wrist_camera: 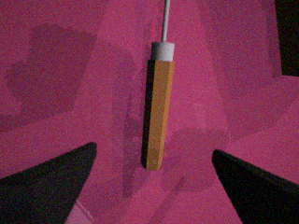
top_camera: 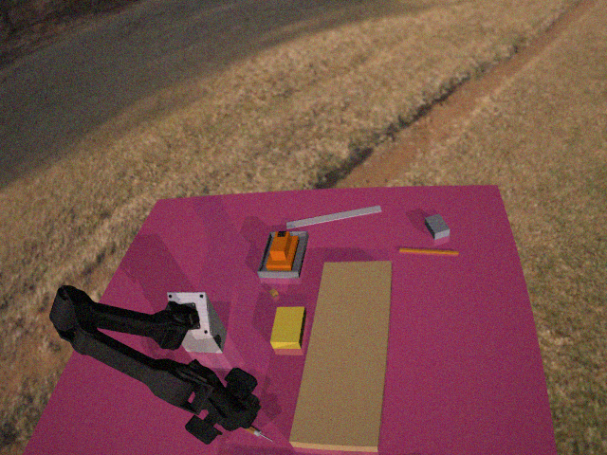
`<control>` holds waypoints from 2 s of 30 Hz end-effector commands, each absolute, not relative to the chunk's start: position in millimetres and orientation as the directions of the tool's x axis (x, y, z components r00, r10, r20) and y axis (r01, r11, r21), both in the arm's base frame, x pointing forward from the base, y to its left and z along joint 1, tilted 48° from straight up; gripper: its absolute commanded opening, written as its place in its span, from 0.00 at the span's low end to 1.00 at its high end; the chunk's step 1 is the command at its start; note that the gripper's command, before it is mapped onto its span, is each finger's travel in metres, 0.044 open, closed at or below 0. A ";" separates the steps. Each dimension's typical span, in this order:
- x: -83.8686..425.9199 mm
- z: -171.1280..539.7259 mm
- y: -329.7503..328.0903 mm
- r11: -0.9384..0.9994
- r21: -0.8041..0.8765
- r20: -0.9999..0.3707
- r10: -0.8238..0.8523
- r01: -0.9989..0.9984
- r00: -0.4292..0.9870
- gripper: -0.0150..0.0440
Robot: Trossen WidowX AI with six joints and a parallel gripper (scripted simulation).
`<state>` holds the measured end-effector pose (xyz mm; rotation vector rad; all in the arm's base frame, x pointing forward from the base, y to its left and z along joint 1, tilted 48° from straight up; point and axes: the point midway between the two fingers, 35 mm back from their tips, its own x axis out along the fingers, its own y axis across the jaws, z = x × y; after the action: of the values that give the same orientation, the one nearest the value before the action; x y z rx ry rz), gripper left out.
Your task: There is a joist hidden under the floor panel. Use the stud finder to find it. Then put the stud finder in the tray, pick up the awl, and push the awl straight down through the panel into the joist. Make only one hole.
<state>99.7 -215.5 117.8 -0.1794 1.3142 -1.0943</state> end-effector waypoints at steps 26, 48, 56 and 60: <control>97.3 110.3 -220.7 0.528 -0.663 -0.683 -0.716 0.530 -0.141 0.30; 115.1 149.1 -164.1 0.554 -0.632 -0.718 -0.682 0.542 -0.140 0.25; 112.7 170.8 -143.4 0.547 -0.643 -0.708 -0.691 0.537 -0.144 0.25; 109.9 182.7 -134.3 0.540 -0.652 -0.698 -0.702 0.533 -0.143 0.25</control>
<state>111.9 -140.8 172.4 -0.1509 1.3475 -1.0682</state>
